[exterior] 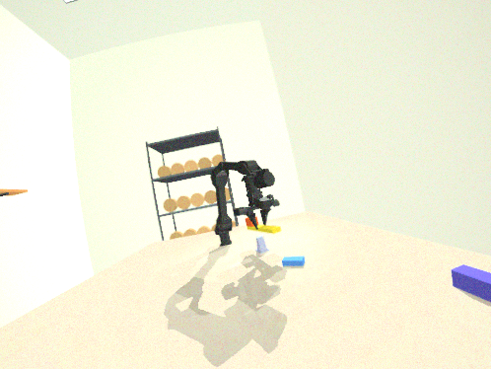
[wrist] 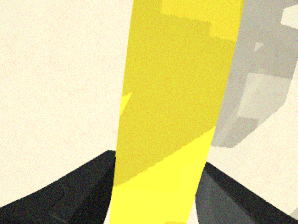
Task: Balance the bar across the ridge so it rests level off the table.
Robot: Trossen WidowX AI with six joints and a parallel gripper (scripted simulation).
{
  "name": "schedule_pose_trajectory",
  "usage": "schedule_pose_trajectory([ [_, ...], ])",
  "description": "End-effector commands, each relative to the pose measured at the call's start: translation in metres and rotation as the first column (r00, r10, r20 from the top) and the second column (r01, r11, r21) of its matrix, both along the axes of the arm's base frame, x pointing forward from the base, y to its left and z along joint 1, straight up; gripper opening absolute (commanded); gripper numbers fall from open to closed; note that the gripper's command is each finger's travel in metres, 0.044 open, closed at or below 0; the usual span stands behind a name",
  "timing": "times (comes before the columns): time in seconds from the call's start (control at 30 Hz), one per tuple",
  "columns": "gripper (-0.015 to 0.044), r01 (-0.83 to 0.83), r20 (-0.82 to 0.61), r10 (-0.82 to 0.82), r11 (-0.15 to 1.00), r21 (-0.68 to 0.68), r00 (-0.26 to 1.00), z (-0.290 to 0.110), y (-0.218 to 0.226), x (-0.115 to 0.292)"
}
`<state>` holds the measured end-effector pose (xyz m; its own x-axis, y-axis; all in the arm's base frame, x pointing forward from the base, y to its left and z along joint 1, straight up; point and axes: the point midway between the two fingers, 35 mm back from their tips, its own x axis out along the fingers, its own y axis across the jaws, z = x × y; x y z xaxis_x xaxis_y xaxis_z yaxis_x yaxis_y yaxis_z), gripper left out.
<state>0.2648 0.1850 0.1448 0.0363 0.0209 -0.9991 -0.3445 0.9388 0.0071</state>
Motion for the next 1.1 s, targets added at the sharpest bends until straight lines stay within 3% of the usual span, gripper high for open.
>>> schedule_pose_trajectory([
  [0.0,0.0000,0.005,-0.010,-0.005,1.000,-0.002,1.000,-0.010,0.000,-0.002],
  [1.07,0.0000,0.005,-0.010,-0.005,1.000,-0.002,1.000,-0.021,0.000,-0.002],
])
